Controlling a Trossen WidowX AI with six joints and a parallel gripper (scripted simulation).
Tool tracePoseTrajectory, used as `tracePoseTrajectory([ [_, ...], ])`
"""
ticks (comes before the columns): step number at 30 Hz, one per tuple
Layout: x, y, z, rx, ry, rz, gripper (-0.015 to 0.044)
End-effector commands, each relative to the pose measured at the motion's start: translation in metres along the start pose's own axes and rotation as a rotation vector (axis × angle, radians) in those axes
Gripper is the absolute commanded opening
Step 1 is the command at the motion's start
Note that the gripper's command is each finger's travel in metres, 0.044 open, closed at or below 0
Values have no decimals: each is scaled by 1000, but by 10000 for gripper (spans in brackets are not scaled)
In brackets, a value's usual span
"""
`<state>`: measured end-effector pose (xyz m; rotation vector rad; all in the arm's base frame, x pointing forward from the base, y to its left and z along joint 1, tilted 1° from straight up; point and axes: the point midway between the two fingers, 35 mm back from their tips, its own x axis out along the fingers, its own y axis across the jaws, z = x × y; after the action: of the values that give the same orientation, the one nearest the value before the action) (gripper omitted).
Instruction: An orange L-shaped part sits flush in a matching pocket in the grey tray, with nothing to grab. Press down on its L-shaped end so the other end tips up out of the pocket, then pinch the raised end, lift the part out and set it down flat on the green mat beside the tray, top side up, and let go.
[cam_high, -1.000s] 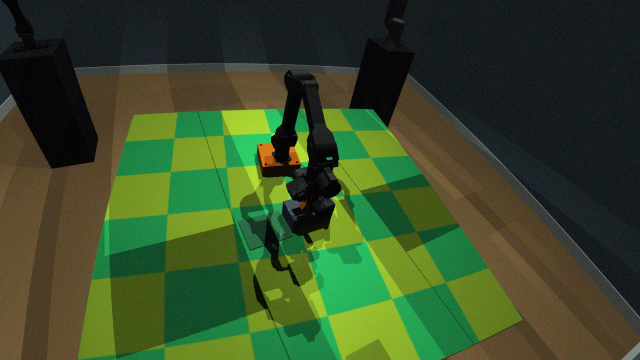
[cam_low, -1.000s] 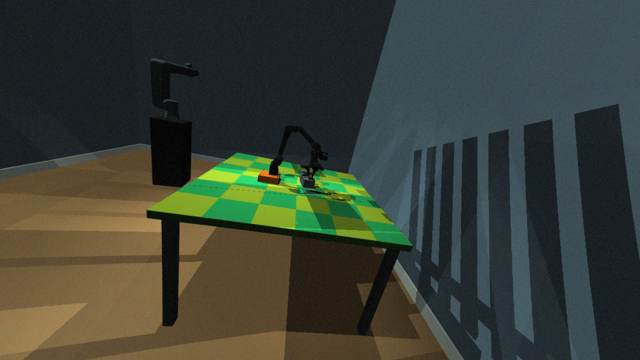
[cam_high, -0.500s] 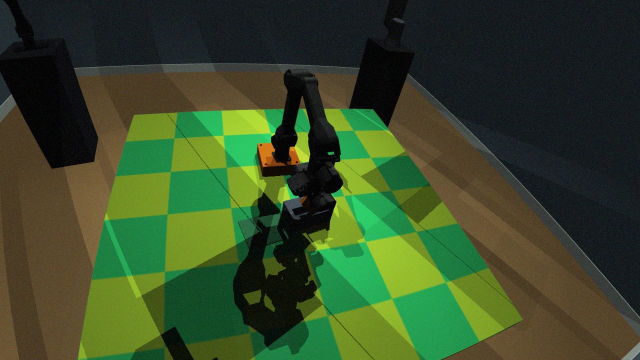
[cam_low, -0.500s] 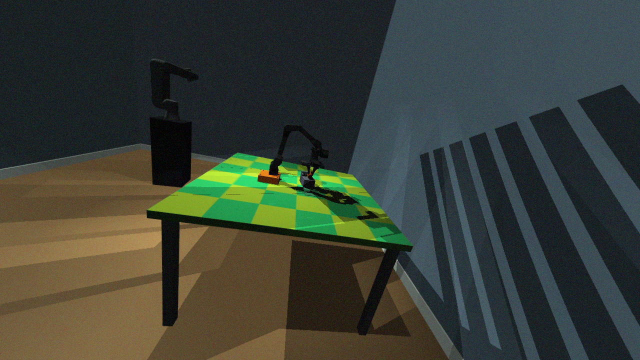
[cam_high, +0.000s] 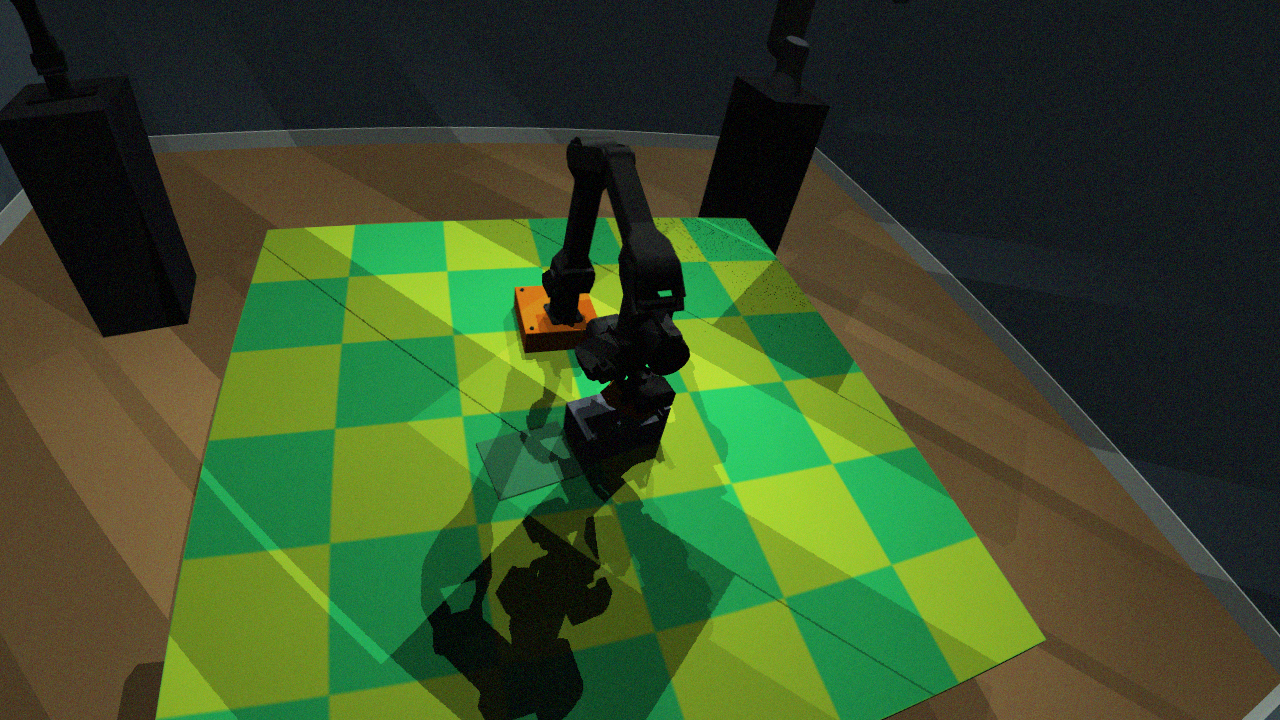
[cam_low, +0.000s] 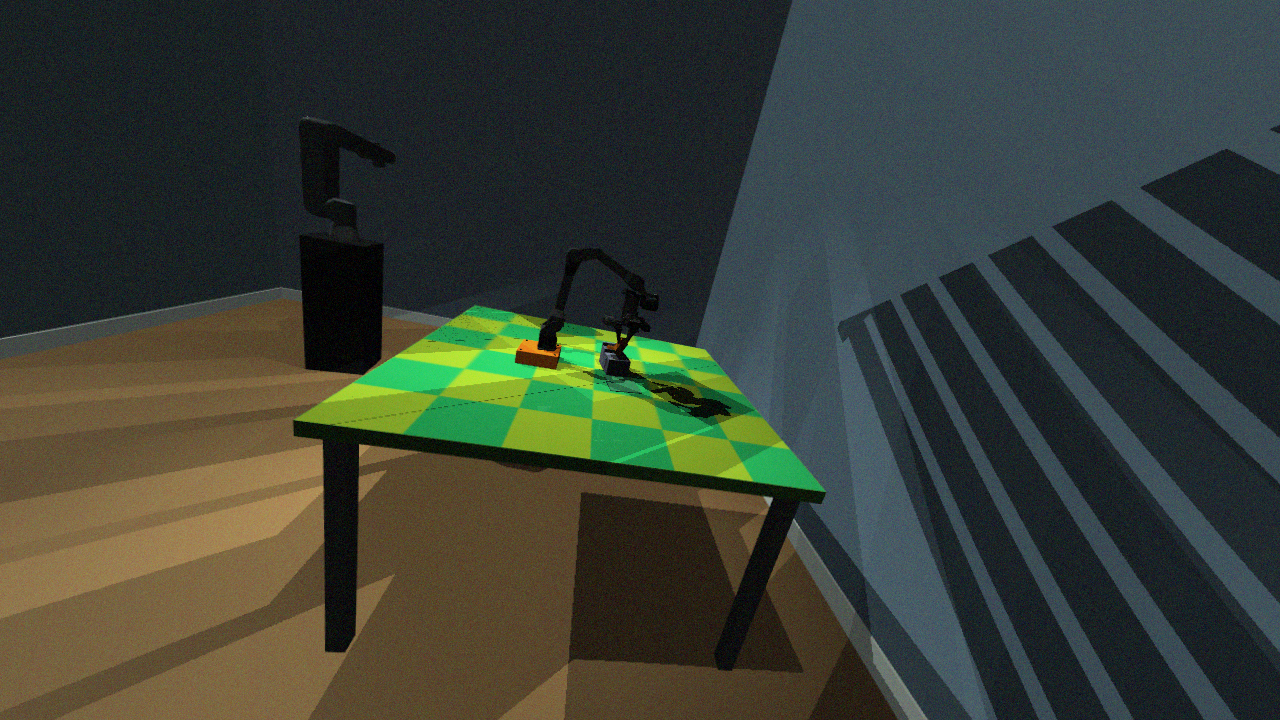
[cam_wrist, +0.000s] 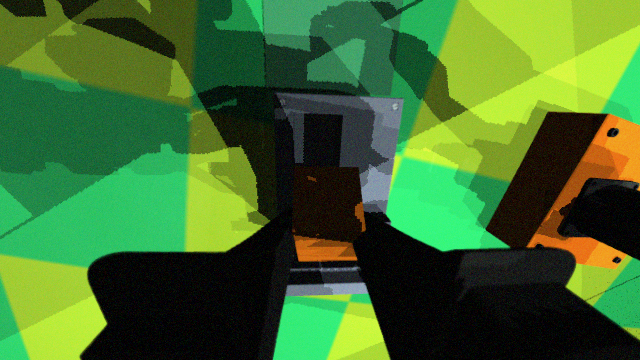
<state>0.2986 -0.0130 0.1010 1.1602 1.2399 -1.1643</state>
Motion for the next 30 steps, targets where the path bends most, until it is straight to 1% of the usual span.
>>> tracePoseTrajectory([
  [1,-11,1,-1,2,5,12,0],
  [21,-42,0,-1,3,5,12,0],
  [30,-41,0,7,3,4,12,0],
])
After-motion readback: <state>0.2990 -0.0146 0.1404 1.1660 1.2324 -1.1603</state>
